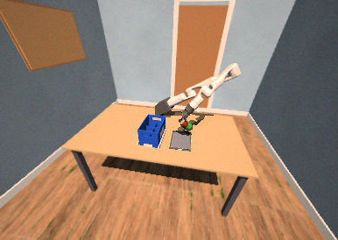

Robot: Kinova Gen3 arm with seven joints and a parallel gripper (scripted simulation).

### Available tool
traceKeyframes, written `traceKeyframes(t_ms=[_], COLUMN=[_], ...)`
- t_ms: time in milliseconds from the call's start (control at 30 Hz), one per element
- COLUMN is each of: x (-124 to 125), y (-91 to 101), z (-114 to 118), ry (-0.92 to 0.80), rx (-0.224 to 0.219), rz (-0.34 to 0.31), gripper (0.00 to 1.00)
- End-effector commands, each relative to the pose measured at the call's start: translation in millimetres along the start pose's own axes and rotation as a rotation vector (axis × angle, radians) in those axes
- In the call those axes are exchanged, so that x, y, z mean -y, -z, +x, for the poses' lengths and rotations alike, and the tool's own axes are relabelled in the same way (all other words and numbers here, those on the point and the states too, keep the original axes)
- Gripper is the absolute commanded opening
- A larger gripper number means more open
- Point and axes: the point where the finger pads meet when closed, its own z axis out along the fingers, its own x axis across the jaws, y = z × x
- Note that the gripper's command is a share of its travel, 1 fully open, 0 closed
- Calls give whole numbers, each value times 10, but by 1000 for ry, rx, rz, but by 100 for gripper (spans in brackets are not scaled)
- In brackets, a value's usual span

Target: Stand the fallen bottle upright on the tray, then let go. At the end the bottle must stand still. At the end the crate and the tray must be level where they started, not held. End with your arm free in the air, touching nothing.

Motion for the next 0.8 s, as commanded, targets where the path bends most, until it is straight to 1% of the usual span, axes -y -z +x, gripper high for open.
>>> traceKeyframes(t_ms=[0,533,767], x=[-6,-5,-3], y=[2,1,-2], z=[3,-6,-25], ry=[-1,-1,-3], rx=[-1,2,10], rz=[-1,-7,-23], gripper=[0,0,0])
